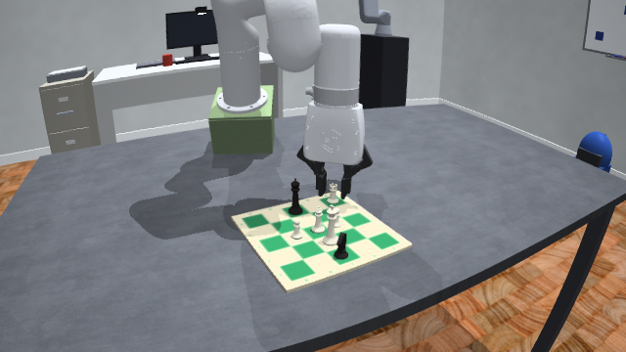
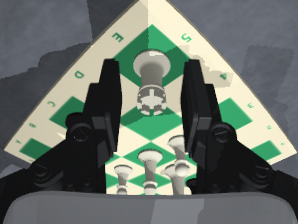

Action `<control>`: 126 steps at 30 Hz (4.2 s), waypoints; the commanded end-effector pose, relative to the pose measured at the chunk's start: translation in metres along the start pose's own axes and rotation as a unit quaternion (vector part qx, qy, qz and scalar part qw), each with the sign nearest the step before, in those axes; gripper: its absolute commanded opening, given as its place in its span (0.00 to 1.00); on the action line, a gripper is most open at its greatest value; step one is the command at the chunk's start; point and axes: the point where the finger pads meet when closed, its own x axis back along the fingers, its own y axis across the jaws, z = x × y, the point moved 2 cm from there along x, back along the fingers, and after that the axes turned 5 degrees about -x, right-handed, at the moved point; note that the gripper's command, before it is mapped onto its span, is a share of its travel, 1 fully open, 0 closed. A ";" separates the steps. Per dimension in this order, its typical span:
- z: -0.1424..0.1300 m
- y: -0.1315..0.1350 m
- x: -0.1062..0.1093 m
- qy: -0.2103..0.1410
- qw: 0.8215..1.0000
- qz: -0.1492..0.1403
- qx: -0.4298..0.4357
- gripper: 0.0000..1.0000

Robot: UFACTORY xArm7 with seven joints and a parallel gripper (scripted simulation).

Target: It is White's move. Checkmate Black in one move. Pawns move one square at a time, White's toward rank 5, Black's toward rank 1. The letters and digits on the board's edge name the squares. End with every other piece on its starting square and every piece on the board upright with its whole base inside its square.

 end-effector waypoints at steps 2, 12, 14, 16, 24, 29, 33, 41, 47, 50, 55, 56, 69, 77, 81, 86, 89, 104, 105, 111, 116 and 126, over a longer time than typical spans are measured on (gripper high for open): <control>-0.001 0.001 0.015 0.000 1.000 -0.001 0.000 0.37; -0.001 0.001 0.041 0.000 1.000 -0.001 0.000 0.37; -0.001 0.001 0.049 0.000 1.000 -0.001 0.000 0.37; -0.001 0.001 0.056 0.000 1.000 -0.001 0.000 0.37; -0.001 0.001 0.082 0.000 1.000 -0.001 0.000 0.37; -0.001 0.001 0.085 0.000 1.000 -0.001 0.000 0.37; -0.001 0.001 0.085 0.000 1.000 -0.001 0.000 1.00; -0.001 0.001 0.085 0.000 1.000 -0.001 0.000 1.00; -0.001 0.001 0.085 0.000 1.000 -0.001 0.000 1.00; -0.001 0.001 0.085 0.000 1.000 -0.001 0.000 1.00; -0.001 0.001 0.087 0.000 1.000 -0.001 0.000 1.00; -0.001 0.001 0.088 0.000 1.000 -0.001 0.000 1.00; -0.001 0.001 0.127 0.000 1.000 -0.001 0.000 1.00; -0.001 0.001 0.156 0.000 1.000 -0.001 0.000 1.00; -0.001 0.001 0.159 0.000 1.000 -0.001 0.000 1.00; -0.001 0.001 0.160 0.000 1.000 -0.001 0.000 1.00; -0.001 0.001 0.160 0.000 1.000 -0.001 0.000 1.00; -0.001 0.001 0.160 0.000 1.000 -0.001 0.000 1.00; -0.001 0.001 0.160 0.000 1.000 -0.001 0.000 1.00; -0.001 0.001 0.160 0.000 1.000 -0.001 0.000 1.00; -0.001 0.001 0.160 0.000 1.000 -0.001 0.000 1.00; -0.001 0.001 0.160 0.000 1.000 -0.001 0.000 1.00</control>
